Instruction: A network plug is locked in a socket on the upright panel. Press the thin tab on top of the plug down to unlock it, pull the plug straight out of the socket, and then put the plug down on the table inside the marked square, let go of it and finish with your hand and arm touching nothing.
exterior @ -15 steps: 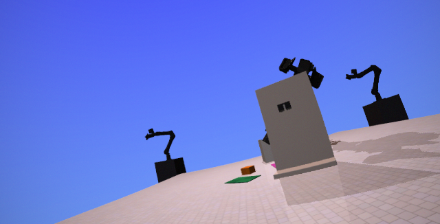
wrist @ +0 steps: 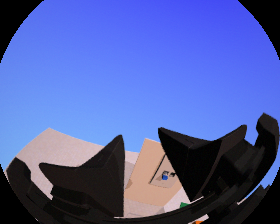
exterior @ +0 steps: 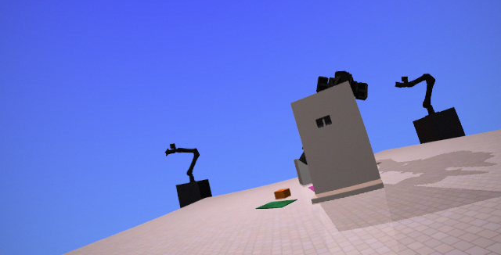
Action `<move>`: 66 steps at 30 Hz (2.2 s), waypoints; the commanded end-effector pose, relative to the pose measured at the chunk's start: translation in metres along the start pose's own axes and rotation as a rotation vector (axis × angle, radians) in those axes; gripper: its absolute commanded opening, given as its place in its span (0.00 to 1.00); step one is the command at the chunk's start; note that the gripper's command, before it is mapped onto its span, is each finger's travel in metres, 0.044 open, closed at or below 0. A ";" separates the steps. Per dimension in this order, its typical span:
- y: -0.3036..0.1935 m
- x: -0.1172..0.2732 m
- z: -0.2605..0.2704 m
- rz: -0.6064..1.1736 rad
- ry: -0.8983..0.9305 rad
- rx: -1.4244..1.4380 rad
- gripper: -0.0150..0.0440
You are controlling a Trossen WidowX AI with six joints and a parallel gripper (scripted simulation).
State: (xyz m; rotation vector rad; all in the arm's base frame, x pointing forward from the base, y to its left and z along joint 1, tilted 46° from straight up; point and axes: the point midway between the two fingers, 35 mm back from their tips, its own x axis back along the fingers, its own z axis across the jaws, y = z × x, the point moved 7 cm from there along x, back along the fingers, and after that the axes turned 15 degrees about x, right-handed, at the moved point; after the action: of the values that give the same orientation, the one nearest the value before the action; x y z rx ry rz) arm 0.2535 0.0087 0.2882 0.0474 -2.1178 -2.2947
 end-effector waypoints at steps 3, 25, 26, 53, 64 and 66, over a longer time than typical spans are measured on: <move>-0.020 0.000 0.002 0.020 -0.002 -0.227 0.52; -0.075 0.008 0.011 0.061 -0.020 -0.986 0.52; -0.077 0.009 0.012 0.063 -0.022 -1.020 0.52; -0.137 0.036 0.018 0.099 -0.096 -1.942 0.52; -0.142 0.038 0.019 0.100 -0.105 -2.026 0.52; -0.143 0.035 0.018 0.100 -0.105 -2.026 0.52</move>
State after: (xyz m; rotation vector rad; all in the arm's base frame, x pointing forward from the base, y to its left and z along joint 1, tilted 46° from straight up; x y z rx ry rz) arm 0.2168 0.0375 0.1495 -0.1797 0.8033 -2.9894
